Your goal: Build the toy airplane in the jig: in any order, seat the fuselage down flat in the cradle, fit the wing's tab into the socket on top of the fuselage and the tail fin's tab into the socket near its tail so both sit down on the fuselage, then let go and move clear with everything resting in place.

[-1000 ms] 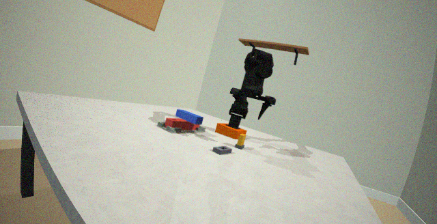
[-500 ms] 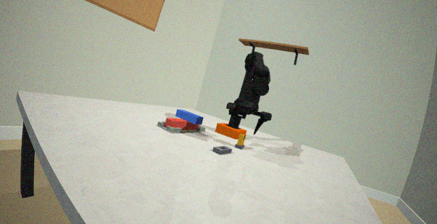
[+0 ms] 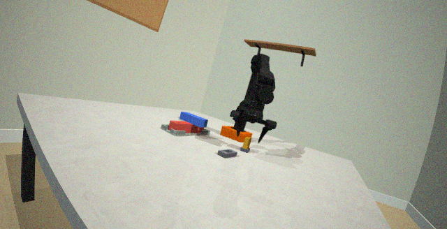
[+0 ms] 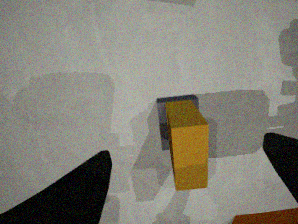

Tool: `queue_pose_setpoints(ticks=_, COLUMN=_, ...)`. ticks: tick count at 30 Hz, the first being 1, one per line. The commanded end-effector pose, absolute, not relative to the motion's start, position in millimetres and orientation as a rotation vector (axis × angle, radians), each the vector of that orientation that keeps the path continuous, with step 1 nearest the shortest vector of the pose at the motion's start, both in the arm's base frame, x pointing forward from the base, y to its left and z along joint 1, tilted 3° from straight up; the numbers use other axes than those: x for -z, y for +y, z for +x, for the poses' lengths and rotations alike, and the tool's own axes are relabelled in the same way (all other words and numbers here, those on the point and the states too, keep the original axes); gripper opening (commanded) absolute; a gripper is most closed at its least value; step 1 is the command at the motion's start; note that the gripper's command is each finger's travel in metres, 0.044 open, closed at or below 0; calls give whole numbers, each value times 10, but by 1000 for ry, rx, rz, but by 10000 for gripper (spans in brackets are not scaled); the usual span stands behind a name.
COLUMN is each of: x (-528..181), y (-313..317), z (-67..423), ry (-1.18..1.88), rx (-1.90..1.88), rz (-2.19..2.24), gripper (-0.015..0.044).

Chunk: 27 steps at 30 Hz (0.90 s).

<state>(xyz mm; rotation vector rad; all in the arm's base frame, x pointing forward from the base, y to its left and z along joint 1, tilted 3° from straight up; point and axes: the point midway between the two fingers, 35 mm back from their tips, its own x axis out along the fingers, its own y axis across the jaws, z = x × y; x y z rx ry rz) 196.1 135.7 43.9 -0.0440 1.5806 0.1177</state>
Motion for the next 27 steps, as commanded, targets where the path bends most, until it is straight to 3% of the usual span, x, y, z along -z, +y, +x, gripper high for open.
queue_pose_setpoints(ticks=1, x=-374, y=1363, z=1953, ry=1583, rx=-117, rz=-39, gripper=440)
queue_pose_setpoints(ticks=16, x=-156, y=1365, z=1935, ry=1584, rx=-117, rz=-39, gripper=440)
queue_pose_setpoints(ticks=27, x=-156, y=1365, z=1935, ry=1584, rx=-117, rz=-39, gripper=151)
